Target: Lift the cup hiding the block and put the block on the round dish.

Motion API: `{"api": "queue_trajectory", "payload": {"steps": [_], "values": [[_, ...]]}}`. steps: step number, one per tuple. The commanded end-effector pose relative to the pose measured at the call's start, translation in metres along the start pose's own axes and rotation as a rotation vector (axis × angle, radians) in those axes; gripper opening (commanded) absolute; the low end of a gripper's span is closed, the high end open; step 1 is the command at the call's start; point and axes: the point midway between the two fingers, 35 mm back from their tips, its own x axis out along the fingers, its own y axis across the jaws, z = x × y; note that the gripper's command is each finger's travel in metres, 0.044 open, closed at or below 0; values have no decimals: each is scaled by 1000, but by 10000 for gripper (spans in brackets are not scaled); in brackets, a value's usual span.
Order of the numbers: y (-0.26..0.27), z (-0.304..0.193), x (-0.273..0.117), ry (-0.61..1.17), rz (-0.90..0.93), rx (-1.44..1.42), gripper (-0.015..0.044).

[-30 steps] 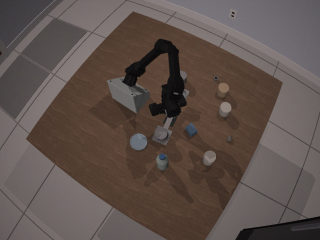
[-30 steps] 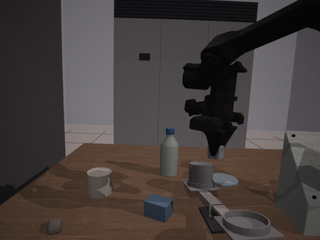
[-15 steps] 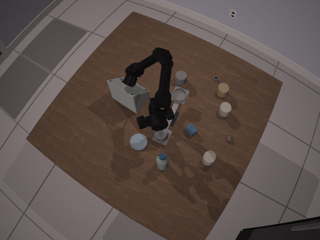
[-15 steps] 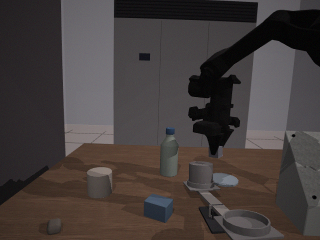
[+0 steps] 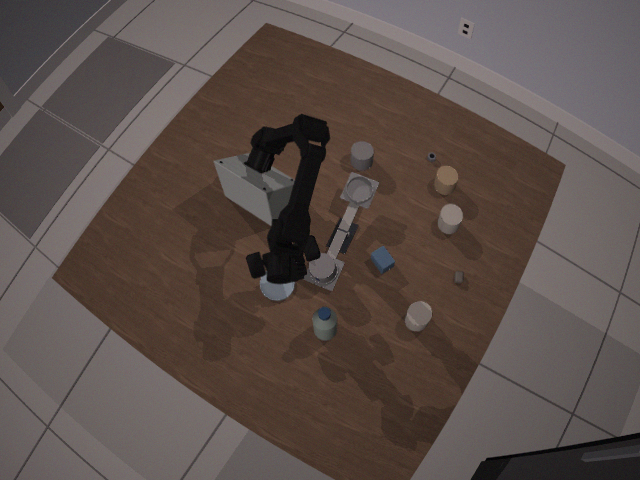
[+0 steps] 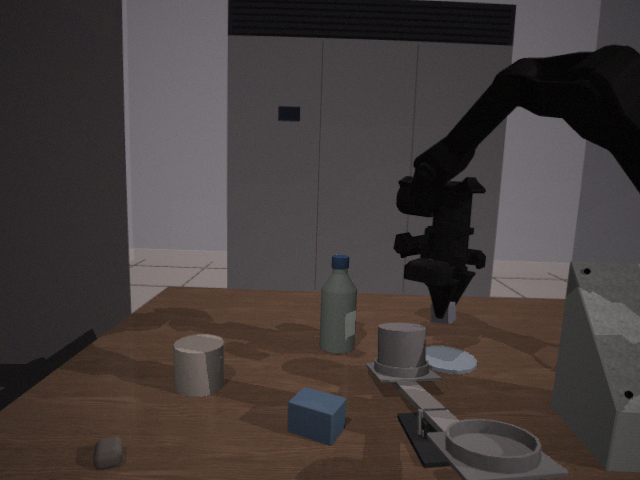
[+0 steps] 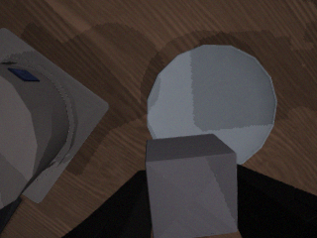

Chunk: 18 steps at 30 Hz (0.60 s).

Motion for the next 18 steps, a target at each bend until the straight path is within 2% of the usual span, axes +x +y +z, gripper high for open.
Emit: {"api": "queue_trajectory", "payload": {"steps": [1,8,15,18], "values": [[-20,2,8,-3,-1,-5,0],[-33,2,19,1,2,-5,0],[-33,1,57,2,3,-6,0],[-33,1,58,2,3,-6,0]]}}
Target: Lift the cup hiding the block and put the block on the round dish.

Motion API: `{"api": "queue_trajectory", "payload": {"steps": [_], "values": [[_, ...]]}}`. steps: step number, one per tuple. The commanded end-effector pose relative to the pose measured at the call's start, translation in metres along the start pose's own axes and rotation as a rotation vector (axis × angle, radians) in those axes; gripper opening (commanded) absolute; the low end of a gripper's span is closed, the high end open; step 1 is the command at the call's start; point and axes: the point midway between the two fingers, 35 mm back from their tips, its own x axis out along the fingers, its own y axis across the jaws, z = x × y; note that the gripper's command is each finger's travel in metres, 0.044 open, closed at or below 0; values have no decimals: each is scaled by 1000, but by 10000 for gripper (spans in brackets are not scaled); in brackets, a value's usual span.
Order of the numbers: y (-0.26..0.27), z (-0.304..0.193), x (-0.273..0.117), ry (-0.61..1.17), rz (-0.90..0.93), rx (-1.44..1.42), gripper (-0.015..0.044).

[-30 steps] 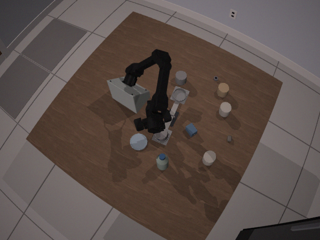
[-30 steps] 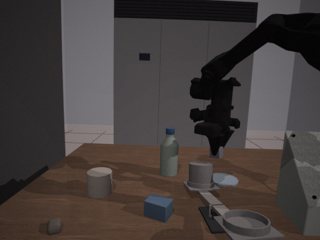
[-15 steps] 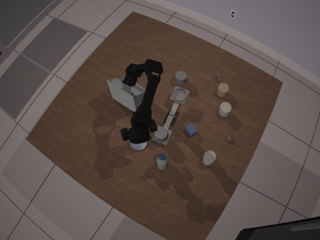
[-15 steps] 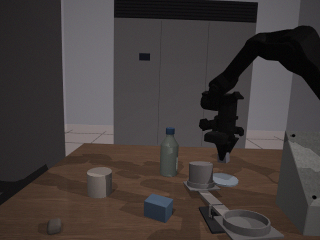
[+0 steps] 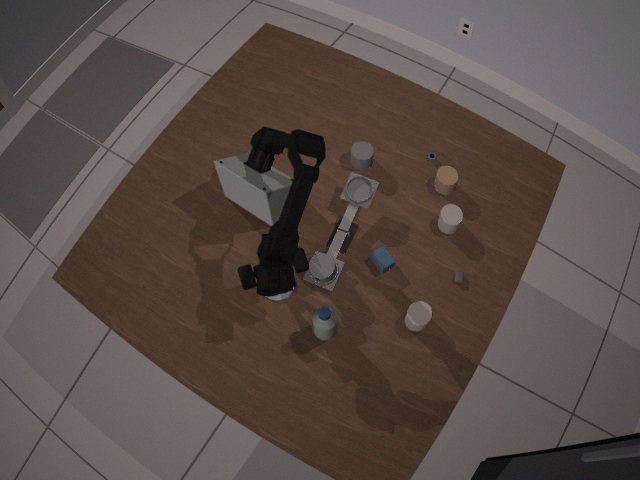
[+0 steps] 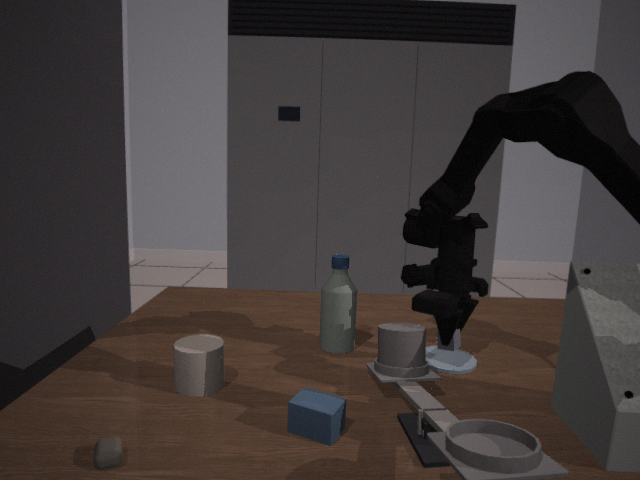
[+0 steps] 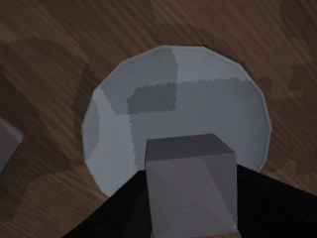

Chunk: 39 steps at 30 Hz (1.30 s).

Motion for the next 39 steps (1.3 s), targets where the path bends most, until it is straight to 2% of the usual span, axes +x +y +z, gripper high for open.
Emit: {"api": "queue_trajectory", "payload": {"steps": [1,16,31,33,36,39], "values": [[0,1,3,-10,2,3,0],[0,1,23,-9,3,3,0],[-1,0,19,-5,1,3,394],[-1,1,10,-6,1,3,440],[-1,2,-30,-10,0,4,440],[-1,1,-40,-10,1,4,440]]}}
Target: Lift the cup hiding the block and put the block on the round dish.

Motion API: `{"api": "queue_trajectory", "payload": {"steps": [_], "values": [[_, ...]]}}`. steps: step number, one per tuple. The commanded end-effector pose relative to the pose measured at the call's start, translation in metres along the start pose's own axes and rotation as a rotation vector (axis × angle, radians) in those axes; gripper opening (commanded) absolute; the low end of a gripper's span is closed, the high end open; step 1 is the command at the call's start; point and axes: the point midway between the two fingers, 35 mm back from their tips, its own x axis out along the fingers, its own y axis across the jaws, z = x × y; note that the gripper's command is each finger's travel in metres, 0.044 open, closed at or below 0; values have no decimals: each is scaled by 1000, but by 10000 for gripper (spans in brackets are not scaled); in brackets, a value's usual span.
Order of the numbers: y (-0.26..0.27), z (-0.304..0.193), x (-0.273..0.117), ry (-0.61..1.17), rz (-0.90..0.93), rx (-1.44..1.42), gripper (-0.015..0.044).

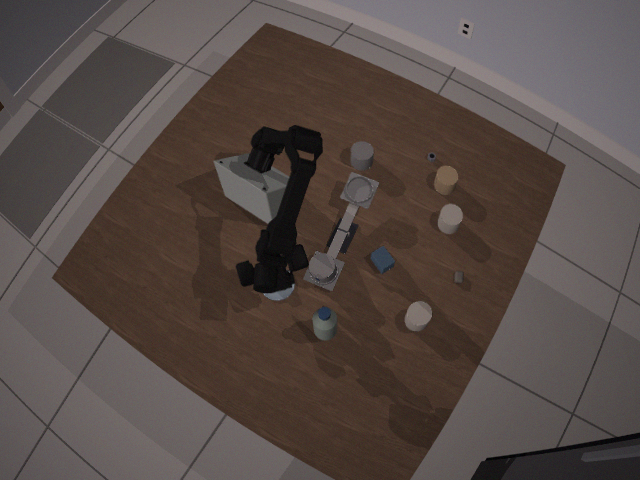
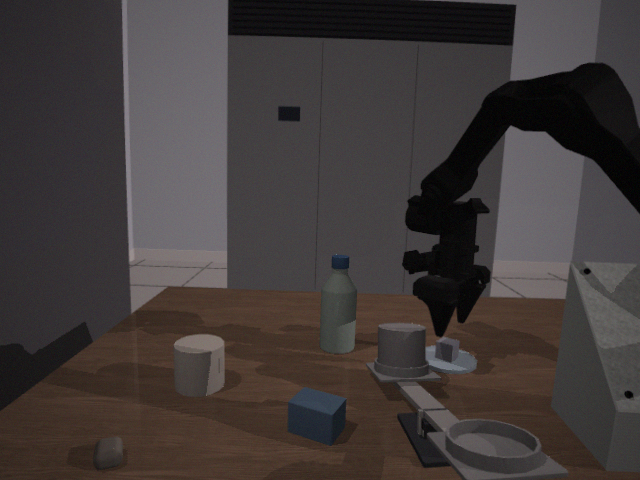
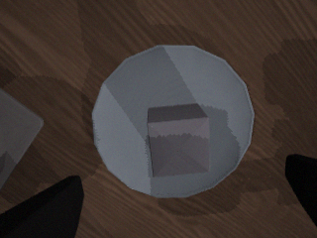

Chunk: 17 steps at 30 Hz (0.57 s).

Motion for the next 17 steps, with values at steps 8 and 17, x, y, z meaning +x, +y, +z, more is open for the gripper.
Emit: {"api": "queue_trajectory", "payload": {"steps": [8,17], "values": [[0,-1,-65,-25,-5,-5,440],[0,-1,-65,-25,-5,-5,440]]}}
